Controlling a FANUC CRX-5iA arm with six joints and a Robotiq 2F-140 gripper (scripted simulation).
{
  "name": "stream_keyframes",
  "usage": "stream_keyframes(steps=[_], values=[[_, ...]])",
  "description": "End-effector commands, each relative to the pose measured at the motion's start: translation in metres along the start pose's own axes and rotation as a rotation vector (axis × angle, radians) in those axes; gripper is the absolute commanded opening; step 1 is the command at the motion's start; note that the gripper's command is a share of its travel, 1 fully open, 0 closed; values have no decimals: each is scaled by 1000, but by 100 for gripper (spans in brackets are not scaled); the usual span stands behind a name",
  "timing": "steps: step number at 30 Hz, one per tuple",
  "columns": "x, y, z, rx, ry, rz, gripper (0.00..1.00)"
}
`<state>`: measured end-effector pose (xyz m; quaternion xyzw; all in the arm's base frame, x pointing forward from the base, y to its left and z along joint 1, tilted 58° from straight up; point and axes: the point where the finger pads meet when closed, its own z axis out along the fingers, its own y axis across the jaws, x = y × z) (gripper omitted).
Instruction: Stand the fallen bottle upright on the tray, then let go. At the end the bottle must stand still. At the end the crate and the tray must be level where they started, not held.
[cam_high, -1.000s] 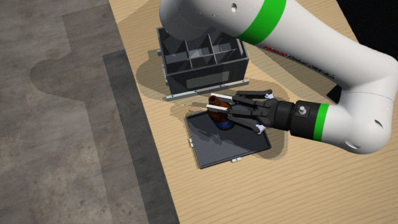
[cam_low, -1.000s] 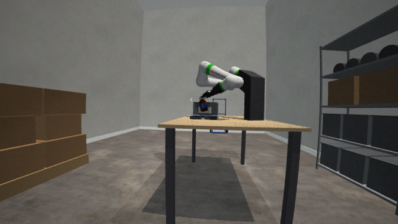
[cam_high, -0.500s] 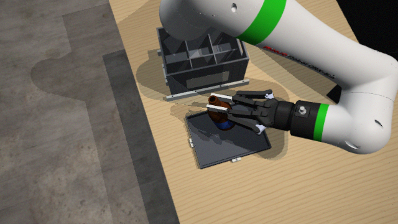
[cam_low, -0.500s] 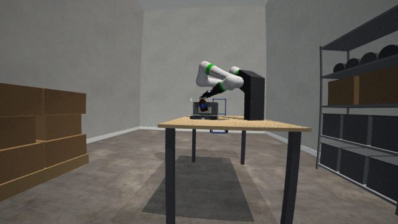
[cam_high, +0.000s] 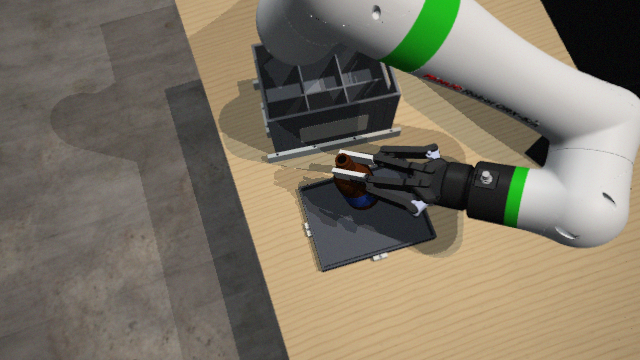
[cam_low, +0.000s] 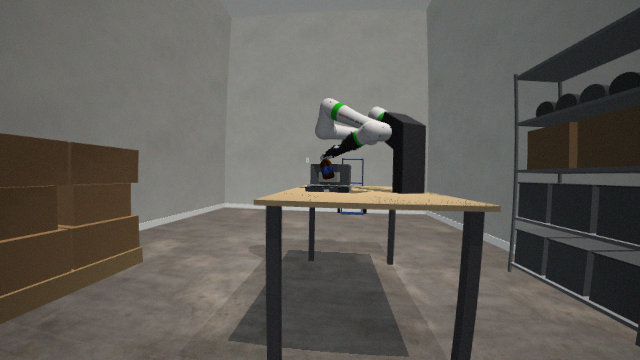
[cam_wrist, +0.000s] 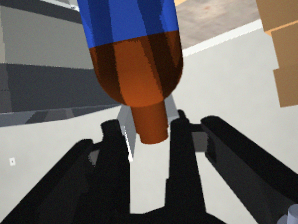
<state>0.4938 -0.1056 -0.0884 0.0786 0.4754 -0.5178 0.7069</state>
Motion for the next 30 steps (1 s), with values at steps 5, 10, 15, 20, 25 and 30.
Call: stream_keyframes(steps=[5,10,15,20,25,30], values=[[1,0,0,0,0,0,0],[2,0,1,0,0,0,0],[4,0,1,0,0,0,0],[6,0,2,0,0,0,0],[10,0,3,0,0,0,0],[14,0,5,0,0,0,0]])
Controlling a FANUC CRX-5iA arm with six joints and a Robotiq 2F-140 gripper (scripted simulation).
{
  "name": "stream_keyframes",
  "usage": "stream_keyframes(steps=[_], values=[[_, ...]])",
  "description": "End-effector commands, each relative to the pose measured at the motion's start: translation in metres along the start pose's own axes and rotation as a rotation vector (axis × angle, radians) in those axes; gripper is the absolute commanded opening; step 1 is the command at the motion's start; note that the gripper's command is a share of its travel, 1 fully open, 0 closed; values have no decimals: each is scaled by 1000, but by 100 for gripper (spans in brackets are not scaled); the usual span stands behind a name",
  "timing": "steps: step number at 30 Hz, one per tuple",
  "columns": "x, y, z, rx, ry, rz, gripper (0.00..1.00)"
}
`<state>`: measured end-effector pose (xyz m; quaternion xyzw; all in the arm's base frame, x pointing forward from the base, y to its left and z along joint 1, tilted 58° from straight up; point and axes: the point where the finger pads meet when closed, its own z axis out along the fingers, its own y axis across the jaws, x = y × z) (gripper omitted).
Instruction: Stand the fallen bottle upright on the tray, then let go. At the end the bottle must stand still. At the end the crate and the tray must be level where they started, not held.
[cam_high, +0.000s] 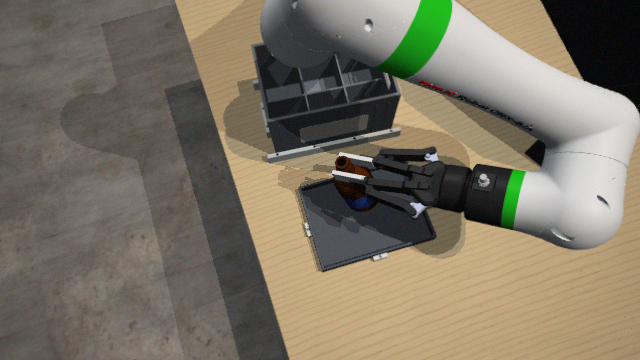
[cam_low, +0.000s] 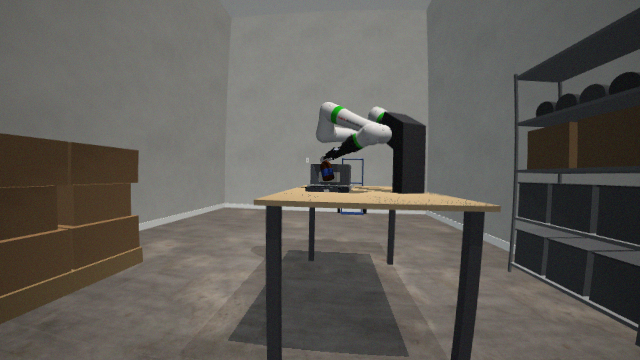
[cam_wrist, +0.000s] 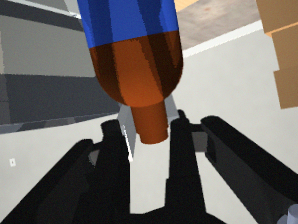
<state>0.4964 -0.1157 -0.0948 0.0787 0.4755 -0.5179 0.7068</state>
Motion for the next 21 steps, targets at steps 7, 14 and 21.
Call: stream_keyframes(steps=[7,14,21], values=[[8,0,3,0,0,0,0],[16,0,6,0,0,0,0],[22,0,8,0,0,0,0]])
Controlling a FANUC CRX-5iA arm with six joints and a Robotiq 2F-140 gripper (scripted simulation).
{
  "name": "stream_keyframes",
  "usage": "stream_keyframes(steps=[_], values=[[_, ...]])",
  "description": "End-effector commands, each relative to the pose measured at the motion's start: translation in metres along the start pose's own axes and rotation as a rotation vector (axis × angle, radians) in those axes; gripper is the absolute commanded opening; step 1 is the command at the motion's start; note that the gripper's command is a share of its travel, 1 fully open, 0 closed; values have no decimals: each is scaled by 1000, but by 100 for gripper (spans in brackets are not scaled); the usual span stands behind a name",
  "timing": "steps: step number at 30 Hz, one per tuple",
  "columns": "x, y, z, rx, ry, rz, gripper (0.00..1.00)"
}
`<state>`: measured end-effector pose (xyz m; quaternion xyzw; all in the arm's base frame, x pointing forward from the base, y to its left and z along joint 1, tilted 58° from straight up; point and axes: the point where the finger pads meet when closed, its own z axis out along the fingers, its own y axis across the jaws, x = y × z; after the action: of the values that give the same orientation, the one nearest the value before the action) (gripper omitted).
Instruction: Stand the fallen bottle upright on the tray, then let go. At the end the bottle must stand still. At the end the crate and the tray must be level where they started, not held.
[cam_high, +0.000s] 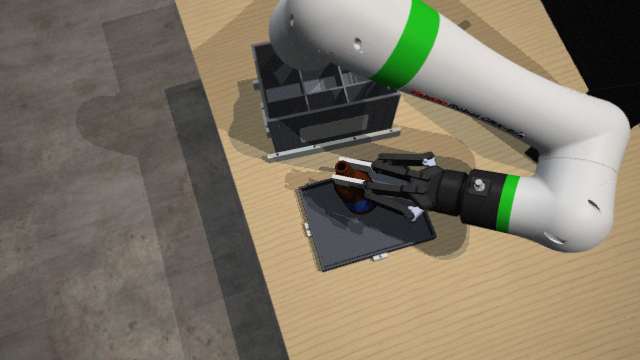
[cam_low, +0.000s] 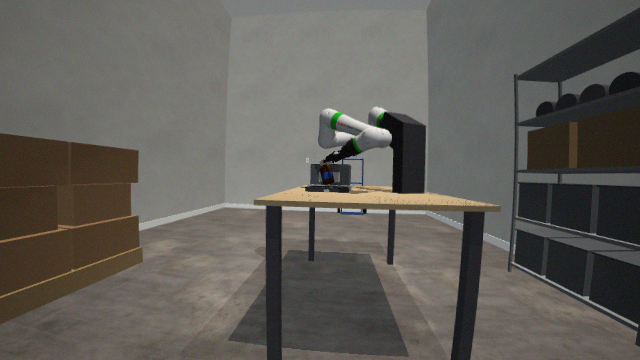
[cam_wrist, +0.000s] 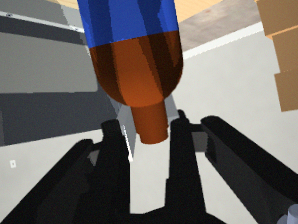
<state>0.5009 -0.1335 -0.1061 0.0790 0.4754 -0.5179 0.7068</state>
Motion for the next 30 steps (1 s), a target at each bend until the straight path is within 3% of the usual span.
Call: stream_keyframes(steps=[1,30], values=[[3,0,1,-1,0,0,0],[25,0,9,-1,0,0,0]])
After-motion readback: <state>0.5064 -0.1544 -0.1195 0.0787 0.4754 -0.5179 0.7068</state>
